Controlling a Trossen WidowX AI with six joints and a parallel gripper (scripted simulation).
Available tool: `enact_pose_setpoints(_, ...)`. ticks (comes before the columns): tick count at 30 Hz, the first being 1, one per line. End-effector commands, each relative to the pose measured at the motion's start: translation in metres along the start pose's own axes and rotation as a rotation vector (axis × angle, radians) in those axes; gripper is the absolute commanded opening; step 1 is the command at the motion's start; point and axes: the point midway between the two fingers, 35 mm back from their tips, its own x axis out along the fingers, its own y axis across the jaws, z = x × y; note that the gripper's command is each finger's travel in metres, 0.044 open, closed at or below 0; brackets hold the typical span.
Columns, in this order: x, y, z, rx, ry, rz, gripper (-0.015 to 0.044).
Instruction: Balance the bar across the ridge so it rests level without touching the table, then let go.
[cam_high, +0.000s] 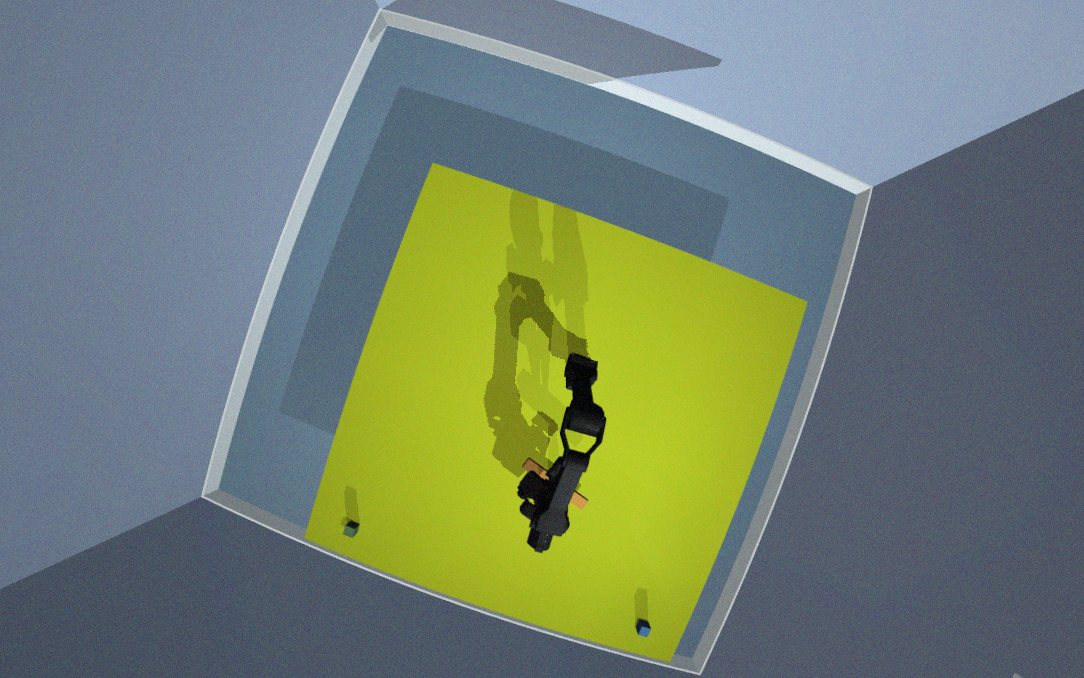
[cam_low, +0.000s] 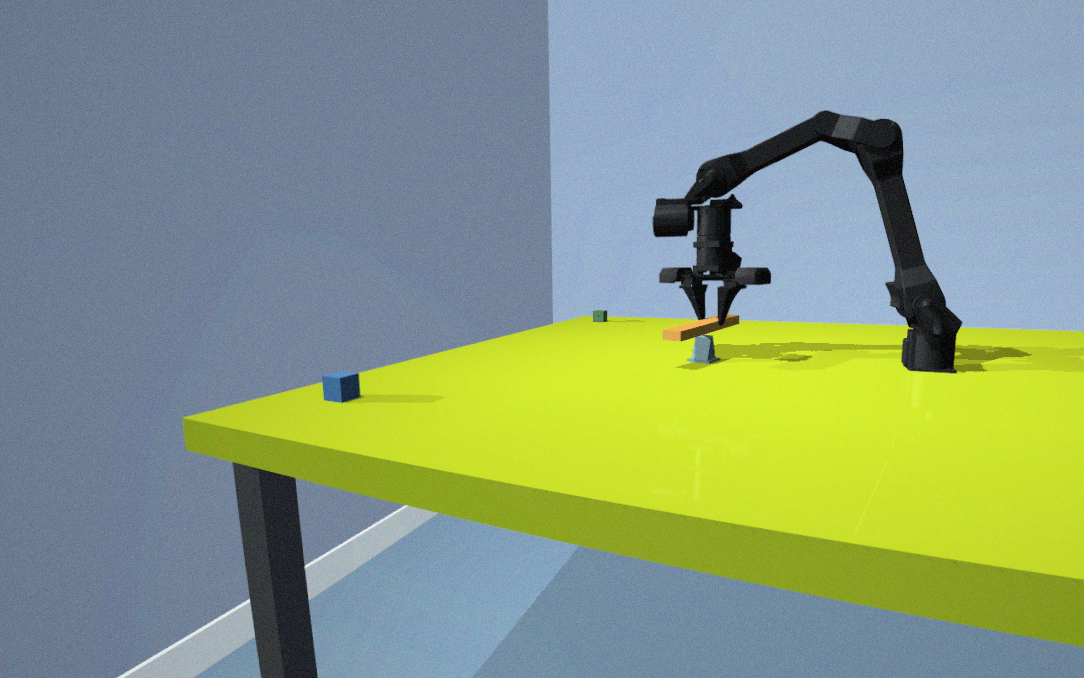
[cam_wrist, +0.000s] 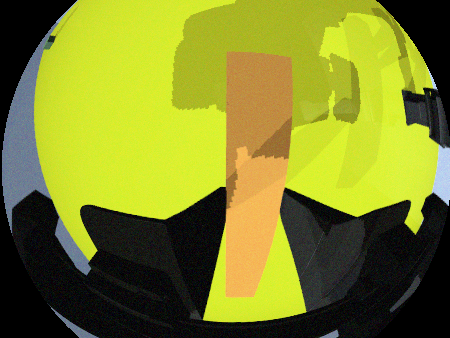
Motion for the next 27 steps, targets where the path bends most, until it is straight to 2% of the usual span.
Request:
enact_pose_setpoints(1, 0.0015, -0.0011, -0.0005, 0.005, 0.004, -0.005, 0.0000)
enact_pose_setpoints(27, 0.0037, -0.0011, -0.0006, 0.005, 0.004, -0.005, 0.0000)
